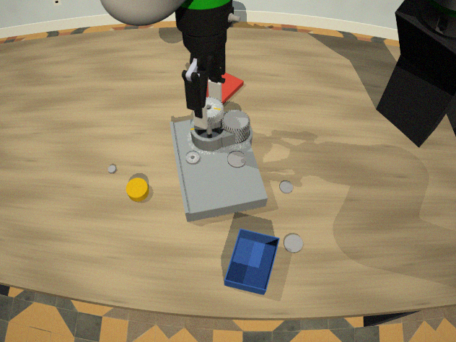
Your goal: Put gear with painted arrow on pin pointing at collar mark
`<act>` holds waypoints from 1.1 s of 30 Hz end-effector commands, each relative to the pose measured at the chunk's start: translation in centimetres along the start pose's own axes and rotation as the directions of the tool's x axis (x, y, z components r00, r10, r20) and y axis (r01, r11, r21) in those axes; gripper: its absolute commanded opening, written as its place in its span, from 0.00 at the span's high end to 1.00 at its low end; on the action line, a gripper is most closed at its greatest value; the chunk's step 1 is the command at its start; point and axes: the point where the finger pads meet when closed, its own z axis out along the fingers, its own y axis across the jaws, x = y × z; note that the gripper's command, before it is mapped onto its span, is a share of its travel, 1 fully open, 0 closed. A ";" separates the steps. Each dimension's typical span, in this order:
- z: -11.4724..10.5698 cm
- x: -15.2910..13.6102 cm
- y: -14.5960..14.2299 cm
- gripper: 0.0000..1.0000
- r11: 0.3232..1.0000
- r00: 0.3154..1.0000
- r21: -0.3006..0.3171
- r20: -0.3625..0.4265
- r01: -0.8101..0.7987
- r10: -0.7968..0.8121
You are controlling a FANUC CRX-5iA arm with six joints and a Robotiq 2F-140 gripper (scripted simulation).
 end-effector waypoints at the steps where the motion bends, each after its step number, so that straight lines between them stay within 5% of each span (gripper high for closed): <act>1: 0.0 0.0 0.0 1.00 0.999 0.999 0.000 0.000 -0.042 0.042; 16: 0.0 0.0 0.0 1.00 0.936 0.936 0.000 0.000 -0.351 0.351; 33: 0.0 0.0 0.0 1.00 0.631 0.631 0.000 0.000 -0.776 0.776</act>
